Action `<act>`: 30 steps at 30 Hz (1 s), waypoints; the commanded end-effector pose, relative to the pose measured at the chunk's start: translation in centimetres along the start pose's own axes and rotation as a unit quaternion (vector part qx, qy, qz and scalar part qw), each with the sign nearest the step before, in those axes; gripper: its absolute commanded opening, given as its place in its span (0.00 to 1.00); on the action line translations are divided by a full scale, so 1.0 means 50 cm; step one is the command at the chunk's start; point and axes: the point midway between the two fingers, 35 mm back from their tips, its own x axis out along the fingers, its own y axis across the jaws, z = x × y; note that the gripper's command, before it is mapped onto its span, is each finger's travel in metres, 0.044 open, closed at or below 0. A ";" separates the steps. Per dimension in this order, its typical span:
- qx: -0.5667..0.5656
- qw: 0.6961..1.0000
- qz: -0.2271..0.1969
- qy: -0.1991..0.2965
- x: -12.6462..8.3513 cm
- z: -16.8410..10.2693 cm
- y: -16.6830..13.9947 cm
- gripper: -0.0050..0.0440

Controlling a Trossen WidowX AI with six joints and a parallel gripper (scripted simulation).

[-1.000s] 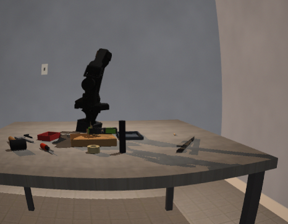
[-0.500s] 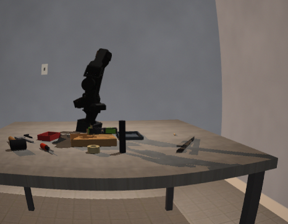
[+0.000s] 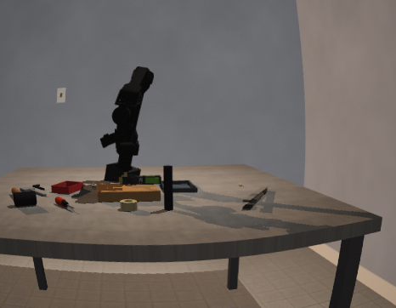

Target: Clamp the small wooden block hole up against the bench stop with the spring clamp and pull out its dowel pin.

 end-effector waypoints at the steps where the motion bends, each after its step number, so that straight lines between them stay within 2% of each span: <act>1: 0.035 0.999 0.003 -0.001 -0.006 0.000 0.000 0.10; 16: 0.258 0.966 0.003 -0.001 -0.007 0.000 0.000 0.10; 30: 0.316 0.949 0.003 0.000 -0.008 0.000 0.000 0.10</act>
